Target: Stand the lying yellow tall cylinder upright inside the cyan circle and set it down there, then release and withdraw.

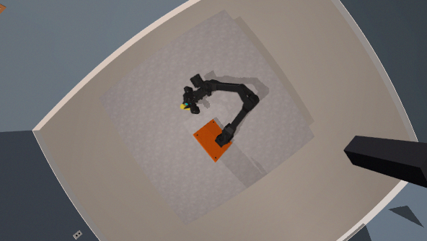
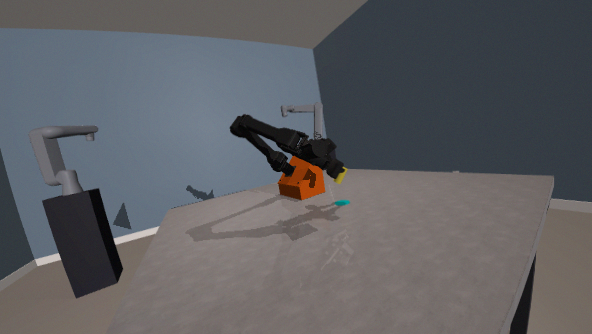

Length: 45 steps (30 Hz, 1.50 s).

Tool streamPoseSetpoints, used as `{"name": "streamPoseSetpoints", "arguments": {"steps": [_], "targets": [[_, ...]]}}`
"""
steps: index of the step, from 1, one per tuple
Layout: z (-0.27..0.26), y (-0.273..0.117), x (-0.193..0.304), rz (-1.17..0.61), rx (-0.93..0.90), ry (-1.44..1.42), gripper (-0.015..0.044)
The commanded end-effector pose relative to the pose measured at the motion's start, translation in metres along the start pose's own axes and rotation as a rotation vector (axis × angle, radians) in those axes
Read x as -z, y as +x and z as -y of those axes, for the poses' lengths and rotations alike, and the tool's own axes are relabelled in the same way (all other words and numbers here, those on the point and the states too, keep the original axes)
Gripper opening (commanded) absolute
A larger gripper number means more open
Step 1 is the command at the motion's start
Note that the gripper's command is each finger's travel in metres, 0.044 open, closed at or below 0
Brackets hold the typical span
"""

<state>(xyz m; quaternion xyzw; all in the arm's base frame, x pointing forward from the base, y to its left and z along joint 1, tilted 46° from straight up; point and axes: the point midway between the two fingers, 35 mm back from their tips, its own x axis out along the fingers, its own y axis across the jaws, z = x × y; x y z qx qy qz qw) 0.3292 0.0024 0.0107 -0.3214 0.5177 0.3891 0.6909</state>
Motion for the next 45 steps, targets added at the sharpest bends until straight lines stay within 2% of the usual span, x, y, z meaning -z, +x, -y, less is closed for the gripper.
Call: {"name": "streamPoseSetpoints", "arguments": {"steps": [1, 45], "targets": [[-0.002, 0.000, 0.000, 0.032, -0.001, -0.010, 0.0105], [0.002, -0.022, -0.001, 0.334, 0.112, -0.134, 0.0105]]}}
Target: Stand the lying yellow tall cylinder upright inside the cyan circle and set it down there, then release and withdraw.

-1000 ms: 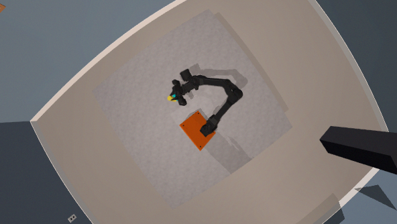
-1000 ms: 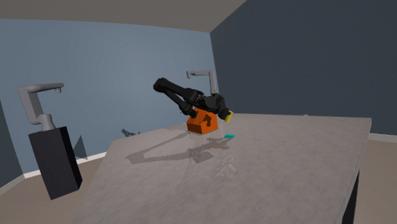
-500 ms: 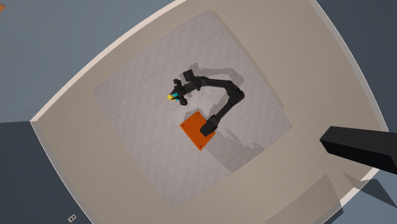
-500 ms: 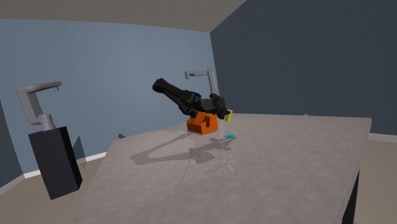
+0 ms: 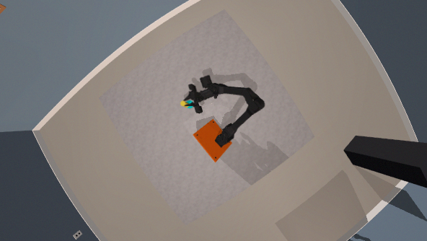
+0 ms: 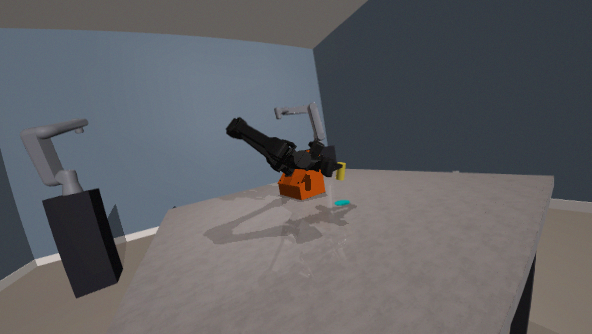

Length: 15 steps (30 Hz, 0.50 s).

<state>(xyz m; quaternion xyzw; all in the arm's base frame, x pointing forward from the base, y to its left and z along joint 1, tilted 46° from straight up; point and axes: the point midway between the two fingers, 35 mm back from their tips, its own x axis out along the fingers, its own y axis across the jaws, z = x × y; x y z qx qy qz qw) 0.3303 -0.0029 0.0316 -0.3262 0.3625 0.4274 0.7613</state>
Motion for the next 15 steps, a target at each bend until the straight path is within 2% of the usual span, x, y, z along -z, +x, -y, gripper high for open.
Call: {"name": "streamPoseSetpoints", "arguments": {"steps": [1, 15], "targets": [[-0.0023, -0.0016, -0.0005, 0.031, 0.008, -0.015, 0.0105], [-0.0009, -0.0106, -0.0031, 0.117, 0.058, -0.068, 0.0105]]}}
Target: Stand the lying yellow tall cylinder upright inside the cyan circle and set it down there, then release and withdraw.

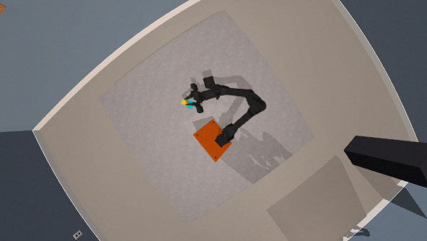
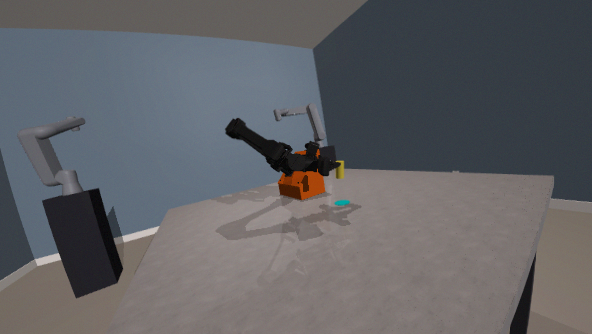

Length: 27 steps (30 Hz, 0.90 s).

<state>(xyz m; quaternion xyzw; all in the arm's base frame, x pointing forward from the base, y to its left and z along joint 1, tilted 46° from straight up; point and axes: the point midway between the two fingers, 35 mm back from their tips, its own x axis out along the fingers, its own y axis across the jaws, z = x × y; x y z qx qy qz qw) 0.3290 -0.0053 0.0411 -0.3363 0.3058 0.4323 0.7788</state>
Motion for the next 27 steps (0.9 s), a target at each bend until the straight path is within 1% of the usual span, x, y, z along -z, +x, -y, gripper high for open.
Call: {"name": "streamPoseSetpoints", "arguments": {"steps": [1, 12, 27], "targets": [[-0.0023, -0.0020, -0.0009, 0.030, 0.010, -0.016, 0.0105], [-0.0013, -0.0092, -0.0035, 0.090, 0.051, -0.061, 0.0105], [-0.0013, -0.0093, -0.0035, 0.091, 0.052, -0.061, 0.0105]]}}
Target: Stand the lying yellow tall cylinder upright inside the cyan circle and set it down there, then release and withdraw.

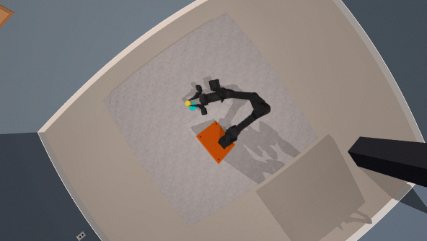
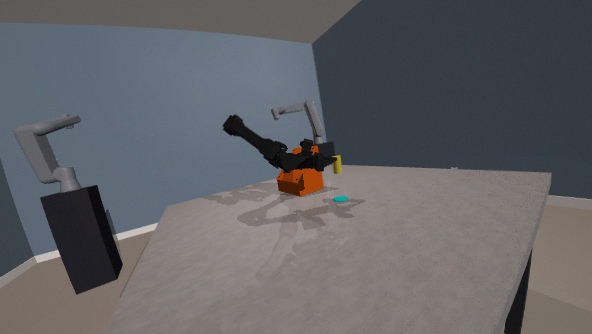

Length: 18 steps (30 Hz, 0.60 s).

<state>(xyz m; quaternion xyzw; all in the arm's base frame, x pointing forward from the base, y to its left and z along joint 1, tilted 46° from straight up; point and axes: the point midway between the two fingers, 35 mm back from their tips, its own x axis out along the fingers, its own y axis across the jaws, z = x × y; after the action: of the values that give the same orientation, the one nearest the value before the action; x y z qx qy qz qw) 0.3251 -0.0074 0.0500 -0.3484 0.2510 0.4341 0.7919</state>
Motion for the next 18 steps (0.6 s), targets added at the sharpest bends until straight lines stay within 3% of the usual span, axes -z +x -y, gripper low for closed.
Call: {"name": "streamPoseSetpoints", "arguments": {"steps": [1, 18], "targets": [[-0.001, 0.000, -0.001, 0.007, -0.001, -0.003, 0.0105], [0.001, 0.007, 0.069, 0.000, -0.005, -0.004, 0.0105]]}}
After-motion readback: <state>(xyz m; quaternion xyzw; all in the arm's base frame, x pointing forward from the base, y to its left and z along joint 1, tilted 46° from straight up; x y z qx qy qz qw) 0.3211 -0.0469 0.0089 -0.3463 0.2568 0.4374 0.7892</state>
